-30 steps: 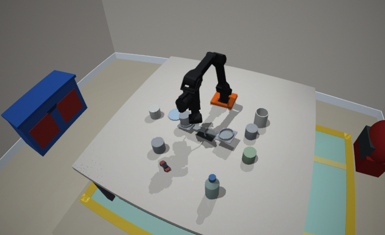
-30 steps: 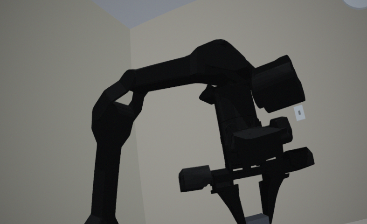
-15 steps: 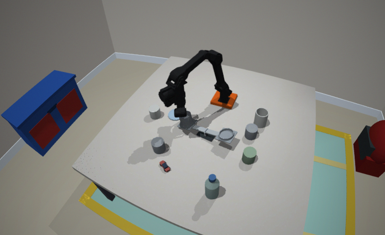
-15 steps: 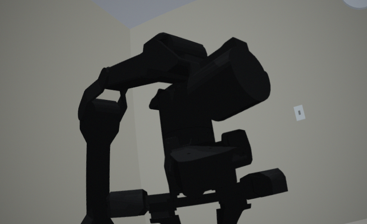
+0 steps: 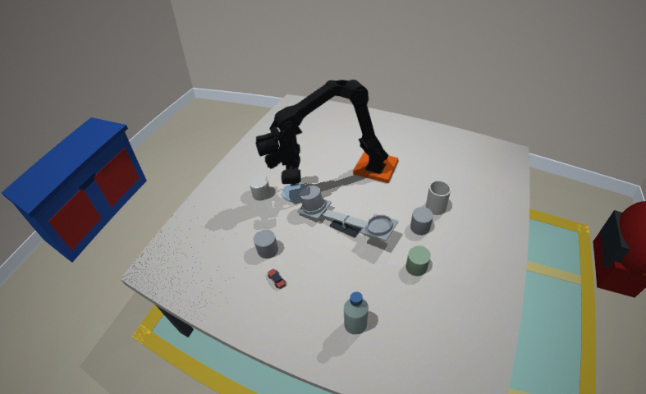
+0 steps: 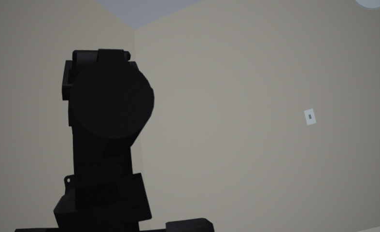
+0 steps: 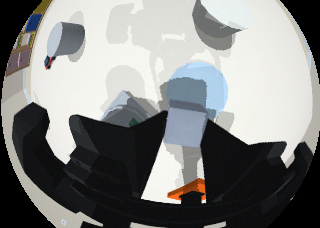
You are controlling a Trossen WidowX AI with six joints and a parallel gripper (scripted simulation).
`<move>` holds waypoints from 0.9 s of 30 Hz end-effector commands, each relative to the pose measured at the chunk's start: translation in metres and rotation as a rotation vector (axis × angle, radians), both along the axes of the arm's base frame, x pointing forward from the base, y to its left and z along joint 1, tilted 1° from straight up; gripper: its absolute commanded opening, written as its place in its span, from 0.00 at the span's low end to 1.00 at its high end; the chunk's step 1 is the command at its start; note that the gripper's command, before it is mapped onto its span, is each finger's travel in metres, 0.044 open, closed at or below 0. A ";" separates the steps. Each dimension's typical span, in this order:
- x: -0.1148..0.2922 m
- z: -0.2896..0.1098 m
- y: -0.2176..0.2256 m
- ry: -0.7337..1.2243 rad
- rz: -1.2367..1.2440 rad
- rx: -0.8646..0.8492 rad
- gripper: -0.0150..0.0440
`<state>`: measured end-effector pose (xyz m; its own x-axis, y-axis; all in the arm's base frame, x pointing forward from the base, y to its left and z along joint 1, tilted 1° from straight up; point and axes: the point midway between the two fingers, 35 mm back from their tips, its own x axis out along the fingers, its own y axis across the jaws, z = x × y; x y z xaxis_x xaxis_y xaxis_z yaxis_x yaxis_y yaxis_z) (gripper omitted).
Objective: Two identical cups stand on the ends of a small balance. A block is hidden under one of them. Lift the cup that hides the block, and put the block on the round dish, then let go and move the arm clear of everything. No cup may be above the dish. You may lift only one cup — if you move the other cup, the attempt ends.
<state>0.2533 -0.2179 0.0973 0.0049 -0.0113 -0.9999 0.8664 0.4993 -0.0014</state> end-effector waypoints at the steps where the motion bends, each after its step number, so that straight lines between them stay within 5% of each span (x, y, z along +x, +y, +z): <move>1: -0.018 -0.007 -0.015 0.006 0.003 0.002 0.25; 27: -0.022 -0.058 -0.018 0.007 0.003 0.003 0.25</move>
<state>0.2323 -0.2360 0.0450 0.0028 -0.0100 -0.9999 0.8684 0.4959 -0.0025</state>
